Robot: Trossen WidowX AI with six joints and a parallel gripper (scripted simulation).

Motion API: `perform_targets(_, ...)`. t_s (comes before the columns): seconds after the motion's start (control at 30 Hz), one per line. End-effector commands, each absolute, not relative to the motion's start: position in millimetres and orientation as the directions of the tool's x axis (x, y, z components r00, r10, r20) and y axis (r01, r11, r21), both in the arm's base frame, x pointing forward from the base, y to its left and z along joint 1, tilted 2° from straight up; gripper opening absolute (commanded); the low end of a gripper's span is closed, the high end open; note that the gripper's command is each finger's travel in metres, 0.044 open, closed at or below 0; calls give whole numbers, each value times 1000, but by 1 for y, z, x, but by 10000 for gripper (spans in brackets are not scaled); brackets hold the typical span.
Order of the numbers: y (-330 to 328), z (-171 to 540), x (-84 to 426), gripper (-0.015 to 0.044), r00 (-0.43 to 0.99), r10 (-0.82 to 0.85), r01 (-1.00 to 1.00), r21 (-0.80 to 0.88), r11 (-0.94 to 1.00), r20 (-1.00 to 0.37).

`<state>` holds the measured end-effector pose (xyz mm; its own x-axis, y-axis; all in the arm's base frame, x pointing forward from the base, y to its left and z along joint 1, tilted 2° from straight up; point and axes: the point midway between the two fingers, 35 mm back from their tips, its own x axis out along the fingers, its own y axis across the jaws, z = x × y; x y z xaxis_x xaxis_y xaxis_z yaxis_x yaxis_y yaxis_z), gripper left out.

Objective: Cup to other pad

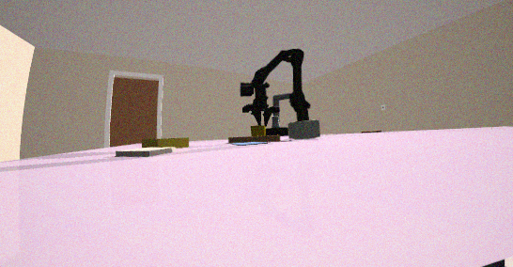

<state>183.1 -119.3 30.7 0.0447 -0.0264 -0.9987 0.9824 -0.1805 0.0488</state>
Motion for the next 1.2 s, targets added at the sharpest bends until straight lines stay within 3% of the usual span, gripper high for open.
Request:
perform_targets(0.0,-120,40,184,147,54,-29,983,58,-177,-998)
perform_targets(0.43,-118,55,180,147,54,-28,983,59,-176,-998)
perform_targets(0.8,-119,54,180,435,47,-28,983,51,-179,-999)
perform_targets(1.17,-118,95,179,440,52,-28,983,56,-177,-998)
